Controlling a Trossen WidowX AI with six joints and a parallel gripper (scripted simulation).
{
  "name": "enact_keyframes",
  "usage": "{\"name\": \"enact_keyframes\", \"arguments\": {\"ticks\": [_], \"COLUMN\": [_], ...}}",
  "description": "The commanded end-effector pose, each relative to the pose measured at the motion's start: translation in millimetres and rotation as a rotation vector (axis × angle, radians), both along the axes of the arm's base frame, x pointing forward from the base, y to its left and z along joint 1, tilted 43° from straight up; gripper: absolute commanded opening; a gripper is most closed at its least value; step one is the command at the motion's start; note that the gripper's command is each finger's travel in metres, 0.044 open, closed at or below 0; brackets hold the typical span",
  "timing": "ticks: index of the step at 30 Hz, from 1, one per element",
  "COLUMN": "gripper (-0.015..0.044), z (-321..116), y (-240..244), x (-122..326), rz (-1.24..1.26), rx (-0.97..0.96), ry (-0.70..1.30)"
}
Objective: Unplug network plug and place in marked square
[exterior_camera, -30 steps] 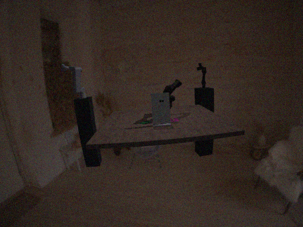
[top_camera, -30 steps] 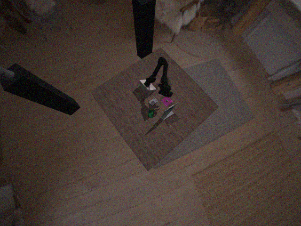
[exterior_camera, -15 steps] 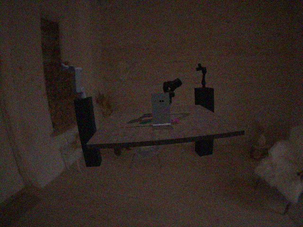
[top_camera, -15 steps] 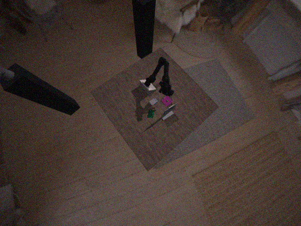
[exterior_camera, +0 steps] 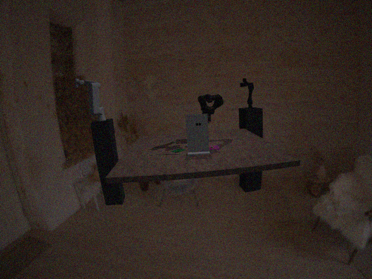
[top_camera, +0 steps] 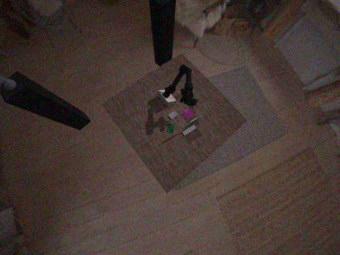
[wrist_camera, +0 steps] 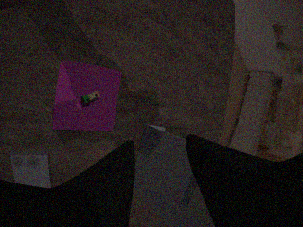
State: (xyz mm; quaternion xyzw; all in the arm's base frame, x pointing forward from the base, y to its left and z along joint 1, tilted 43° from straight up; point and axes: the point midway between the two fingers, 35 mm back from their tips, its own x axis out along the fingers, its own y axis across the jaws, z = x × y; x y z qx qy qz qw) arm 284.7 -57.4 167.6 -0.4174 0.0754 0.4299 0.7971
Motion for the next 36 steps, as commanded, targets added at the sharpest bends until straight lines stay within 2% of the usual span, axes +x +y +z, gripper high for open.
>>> {"name": "enact_keyframes", "arguments": {"ticks": [1, 2, 13, 36], "gripper": [0.0156, 0.0156, 0.044, 0.044], "z": [9.0, 9.4, 9.4, 9.4], "y": [-5.2, -5.5, -5.5, -5.5], "x": [-2.0, -2.1, -2.1, -2.1], "rz": [0.002, 0.002, 0.002, 0.002], "rx": [0.002, 0.002, 0.002, 0.002], "ry": [-0.011, -0.011, -0.011, -0.011]}}
